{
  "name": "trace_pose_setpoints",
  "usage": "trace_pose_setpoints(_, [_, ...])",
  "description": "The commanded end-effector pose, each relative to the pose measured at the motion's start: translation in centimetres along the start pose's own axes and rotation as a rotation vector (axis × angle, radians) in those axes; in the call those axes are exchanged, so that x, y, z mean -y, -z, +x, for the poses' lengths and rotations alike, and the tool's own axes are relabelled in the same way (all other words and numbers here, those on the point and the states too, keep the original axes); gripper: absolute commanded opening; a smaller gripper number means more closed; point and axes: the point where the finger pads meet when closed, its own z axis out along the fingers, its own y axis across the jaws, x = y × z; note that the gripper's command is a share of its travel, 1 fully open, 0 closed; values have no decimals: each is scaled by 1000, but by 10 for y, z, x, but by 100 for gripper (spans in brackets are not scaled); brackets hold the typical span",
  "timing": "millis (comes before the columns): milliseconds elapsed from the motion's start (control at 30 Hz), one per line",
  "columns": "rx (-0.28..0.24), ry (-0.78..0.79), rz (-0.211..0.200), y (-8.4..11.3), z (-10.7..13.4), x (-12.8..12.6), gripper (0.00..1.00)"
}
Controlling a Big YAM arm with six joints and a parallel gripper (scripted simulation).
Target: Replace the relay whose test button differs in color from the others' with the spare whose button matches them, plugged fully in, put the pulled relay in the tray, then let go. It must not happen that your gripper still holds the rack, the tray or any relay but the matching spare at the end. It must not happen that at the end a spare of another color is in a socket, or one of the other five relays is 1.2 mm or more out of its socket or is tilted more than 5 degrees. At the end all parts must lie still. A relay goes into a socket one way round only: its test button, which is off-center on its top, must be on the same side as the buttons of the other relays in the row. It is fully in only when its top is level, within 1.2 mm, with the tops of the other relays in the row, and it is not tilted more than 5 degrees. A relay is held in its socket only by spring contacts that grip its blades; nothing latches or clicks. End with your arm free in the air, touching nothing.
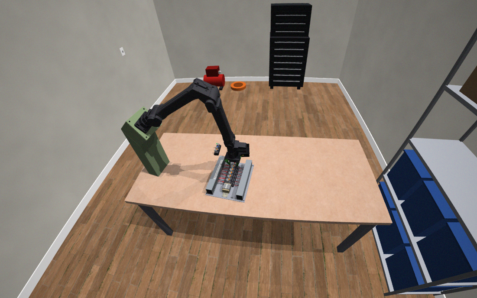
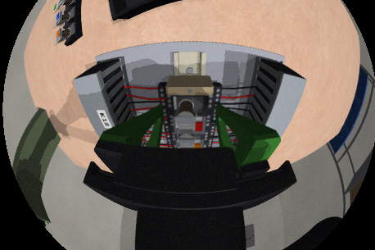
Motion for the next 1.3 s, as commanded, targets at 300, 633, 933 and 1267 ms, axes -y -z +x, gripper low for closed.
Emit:
trace_pose_setpoints(300, [20, 3, 22, 3, -14, 10, 59])
trace_pose_setpoints(633, [21, 3, 23, 5, -15, 11, 59])
trace_pose_setpoints(933, [20, 3, 22, 5, -14, 10, 59])
trace_pose_setpoints(1267, [20, 3, 22, 5, -14, 10, 0])
